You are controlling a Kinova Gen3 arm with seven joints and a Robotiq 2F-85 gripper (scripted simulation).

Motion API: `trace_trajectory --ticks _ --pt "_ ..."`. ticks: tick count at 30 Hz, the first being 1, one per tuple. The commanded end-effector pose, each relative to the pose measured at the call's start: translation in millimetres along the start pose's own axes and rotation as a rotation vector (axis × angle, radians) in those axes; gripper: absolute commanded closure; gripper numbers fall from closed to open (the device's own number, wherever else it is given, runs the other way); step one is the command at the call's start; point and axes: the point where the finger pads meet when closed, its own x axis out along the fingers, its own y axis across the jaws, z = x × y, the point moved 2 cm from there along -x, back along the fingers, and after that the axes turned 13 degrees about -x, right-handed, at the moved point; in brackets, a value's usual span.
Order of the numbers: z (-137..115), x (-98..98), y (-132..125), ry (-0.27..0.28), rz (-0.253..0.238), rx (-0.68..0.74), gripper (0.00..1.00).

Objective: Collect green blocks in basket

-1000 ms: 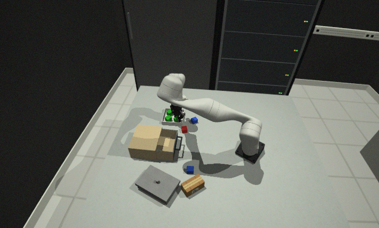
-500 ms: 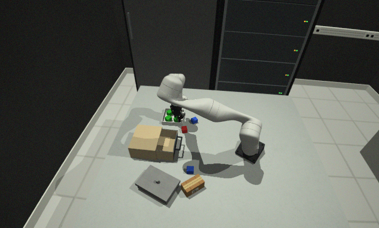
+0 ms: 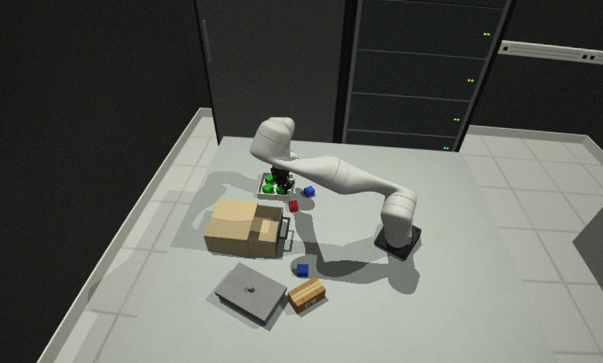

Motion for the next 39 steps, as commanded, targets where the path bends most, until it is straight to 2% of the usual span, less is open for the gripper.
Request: trace_trajectory --ticks 1,12,13,39 --pt "-1.1 1.0 -1.3 0.002 -0.007 0.000 0.90" --pt "-1.1 1.0 -1.3 0.002 -0.007 0.000 0.90" --pt "-1.1 1.0 -1.3 0.002 -0.007 0.000 0.39" --pt "-1.1 1.0 -1.3 0.002 -0.007 0.000 0.39"
